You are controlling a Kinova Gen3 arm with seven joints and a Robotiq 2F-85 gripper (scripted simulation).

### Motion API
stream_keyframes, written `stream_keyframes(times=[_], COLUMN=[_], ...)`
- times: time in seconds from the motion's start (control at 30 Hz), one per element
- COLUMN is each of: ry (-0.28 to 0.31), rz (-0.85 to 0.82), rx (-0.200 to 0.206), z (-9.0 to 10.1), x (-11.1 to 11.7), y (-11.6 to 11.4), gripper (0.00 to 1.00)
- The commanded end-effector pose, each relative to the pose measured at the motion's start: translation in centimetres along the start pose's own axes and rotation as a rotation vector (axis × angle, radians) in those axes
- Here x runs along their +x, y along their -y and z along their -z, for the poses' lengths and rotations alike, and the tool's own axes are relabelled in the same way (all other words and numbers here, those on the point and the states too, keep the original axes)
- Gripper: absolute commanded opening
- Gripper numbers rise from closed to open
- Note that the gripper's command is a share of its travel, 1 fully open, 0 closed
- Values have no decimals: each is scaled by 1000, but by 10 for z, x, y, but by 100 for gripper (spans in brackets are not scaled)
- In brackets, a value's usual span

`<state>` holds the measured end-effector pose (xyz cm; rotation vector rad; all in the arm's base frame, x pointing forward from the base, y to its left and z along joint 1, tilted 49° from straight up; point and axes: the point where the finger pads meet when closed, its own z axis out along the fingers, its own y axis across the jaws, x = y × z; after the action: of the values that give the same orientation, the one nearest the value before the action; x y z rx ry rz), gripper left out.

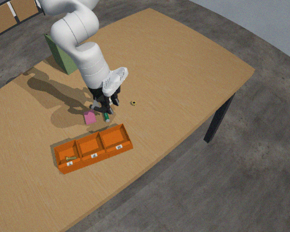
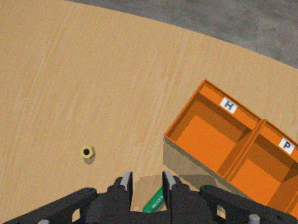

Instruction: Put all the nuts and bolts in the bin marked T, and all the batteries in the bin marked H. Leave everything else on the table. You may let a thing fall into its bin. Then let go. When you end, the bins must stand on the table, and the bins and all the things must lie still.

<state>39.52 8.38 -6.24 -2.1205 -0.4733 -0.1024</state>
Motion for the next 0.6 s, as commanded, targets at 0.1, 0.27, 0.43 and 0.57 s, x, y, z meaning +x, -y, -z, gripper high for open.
stream_keyframes(times=[0.1,0.27,0.43,0.57], ry=[18,2,19,25], rz=[-267,-508,-727,-747], rx=[-51,-49,-106,-123], z=[4,-2,-4,-4], x=[7,18,23,23], y=[31,71,92,93], gripper=[31,31,31,31])
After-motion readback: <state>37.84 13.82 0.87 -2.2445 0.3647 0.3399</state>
